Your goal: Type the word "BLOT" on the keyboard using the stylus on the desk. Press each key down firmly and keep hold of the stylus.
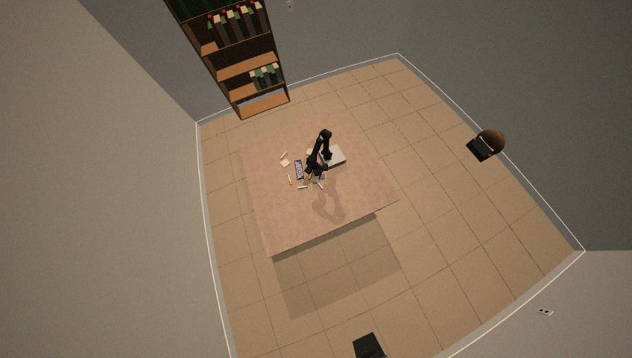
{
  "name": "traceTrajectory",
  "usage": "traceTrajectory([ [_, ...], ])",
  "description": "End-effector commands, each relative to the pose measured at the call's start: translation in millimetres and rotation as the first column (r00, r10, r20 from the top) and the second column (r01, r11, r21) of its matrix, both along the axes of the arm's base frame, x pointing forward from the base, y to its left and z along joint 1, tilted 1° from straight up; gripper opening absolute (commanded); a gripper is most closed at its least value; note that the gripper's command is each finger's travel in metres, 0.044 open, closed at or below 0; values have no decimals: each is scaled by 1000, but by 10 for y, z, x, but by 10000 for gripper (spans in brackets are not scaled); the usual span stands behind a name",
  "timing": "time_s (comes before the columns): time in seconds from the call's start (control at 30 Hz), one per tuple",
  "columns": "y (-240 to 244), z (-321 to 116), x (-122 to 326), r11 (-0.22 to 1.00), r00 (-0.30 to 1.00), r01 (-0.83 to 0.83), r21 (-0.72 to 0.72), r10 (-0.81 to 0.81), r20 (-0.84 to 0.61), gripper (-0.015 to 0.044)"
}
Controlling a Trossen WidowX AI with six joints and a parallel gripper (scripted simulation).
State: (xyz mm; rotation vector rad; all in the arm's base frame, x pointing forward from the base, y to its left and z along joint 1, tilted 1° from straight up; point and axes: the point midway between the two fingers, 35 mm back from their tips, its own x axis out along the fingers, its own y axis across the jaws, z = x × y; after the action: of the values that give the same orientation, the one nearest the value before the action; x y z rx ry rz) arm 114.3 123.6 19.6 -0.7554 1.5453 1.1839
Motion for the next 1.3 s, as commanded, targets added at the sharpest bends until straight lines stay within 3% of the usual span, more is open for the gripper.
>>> traceTrajectory([
  [0.0,-9,5,8,992,995,-99,78,99,12,0],
  [0.37,-34,32,49,903,937,-350,249,333,108,0],
  [0.73,-59,66,97,730,812,-583,357,513,278,0],
  [1.0,-79,94,136,571,683,-730,375,594,425,0],
  [1.27,-81,94,139,557,671,-742,374,599,438,0],
])
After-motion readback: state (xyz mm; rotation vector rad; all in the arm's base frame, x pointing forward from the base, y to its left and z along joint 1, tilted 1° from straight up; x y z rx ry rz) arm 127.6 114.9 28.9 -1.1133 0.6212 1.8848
